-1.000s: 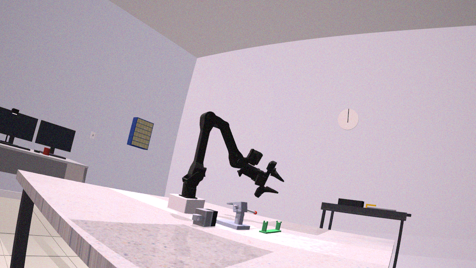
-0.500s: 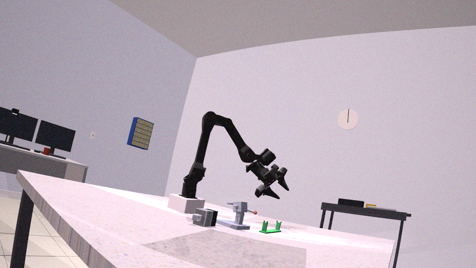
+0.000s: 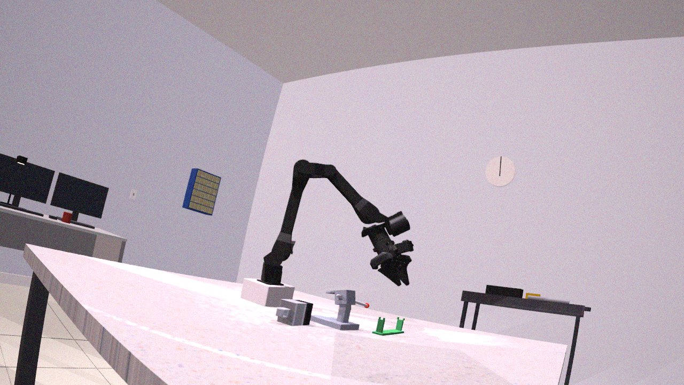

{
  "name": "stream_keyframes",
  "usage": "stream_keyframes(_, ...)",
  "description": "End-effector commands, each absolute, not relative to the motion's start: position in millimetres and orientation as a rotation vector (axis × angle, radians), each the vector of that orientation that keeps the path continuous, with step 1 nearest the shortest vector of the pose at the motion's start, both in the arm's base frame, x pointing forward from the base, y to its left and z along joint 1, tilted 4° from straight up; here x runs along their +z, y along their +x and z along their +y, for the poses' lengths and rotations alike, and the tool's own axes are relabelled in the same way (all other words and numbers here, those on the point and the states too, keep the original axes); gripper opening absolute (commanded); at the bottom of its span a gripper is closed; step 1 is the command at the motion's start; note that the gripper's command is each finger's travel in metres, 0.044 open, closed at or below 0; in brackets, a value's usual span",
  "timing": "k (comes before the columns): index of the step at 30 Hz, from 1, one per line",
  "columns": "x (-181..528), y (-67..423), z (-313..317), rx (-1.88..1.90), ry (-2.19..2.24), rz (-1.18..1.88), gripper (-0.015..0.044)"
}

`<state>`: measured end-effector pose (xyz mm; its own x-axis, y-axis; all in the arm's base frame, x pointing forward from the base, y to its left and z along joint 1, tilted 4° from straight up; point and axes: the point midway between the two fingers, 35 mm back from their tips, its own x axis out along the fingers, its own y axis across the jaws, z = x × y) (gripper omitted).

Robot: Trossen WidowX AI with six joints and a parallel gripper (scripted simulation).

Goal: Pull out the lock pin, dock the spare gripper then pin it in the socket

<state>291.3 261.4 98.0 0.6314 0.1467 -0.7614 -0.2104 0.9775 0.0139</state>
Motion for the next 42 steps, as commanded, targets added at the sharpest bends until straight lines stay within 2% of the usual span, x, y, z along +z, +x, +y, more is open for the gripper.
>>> stream_keyframes(1, 112.0, 300.3, 199.0, 0.559, -0.816, 1.085, 0.03)
stream_keyframes(18, 141.2, 276.9, 133.5, 1.205, -1.352, 1.171, 0.03)
stream_keyframes(37, 141.8, 276.3, 132.5, 1.217, -1.357, 1.17, 0.03)
stream_keyframes(42, 109.2, 278.4, 135.7, 1.218, -1.355, 1.17, 0.03)
